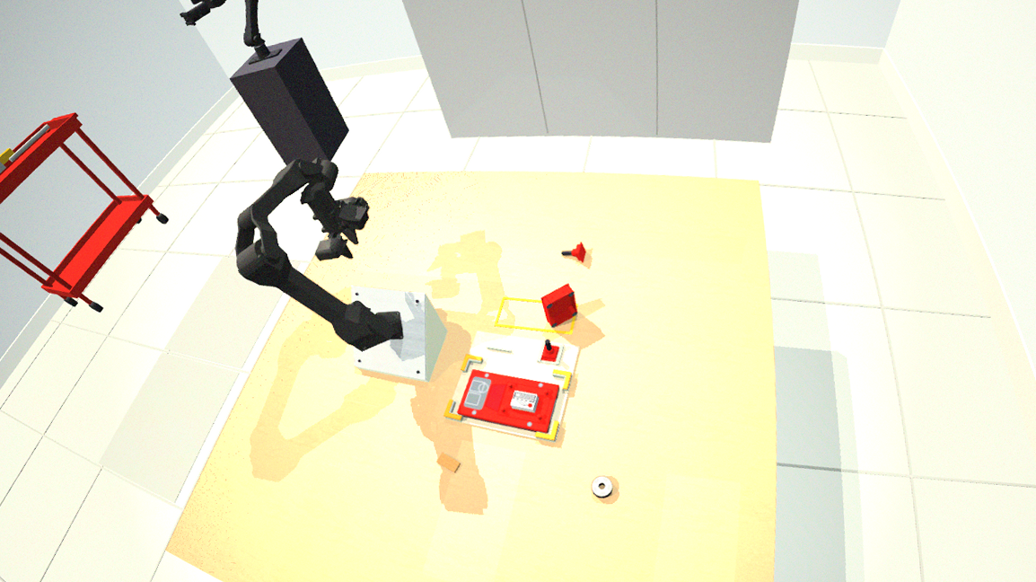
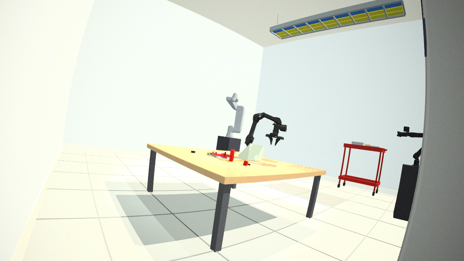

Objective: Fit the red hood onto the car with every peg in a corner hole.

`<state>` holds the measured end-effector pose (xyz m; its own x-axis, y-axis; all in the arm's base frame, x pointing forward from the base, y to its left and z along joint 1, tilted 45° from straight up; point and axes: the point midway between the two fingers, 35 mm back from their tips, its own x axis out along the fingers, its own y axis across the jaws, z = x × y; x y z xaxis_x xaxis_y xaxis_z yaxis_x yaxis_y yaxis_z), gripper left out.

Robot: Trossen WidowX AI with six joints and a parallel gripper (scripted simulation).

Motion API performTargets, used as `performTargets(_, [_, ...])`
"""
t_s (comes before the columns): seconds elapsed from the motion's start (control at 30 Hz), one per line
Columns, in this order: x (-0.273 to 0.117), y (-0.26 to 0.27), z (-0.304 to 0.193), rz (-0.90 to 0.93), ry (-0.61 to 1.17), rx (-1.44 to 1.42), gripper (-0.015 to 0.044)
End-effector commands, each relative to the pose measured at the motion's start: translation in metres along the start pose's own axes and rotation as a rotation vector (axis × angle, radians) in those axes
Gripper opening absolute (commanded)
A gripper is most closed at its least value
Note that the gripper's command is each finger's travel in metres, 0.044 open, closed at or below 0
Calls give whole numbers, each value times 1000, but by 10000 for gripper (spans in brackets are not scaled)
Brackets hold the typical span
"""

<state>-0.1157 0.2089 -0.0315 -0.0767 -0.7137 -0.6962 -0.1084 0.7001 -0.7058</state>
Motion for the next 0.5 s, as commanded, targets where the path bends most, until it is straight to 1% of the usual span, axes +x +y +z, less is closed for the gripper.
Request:
performTargets(0.0, [0, 1, 1, 2, 1, 5, 194])
performTargets(0.1, [-7, 10, 14, 23, 19, 81, 115])
performTargets(0.23, [-22, 32, 57, 78, 72, 300, 10])
performTargets(0.27, [-24, 36, 66, 88, 83, 344, 0])
performTargets(0.37, [-30, 43, 93, 111, 95, 461, 0])
performTargets(0.47, [-37, 50, 139, 142, 108, 643, 0])
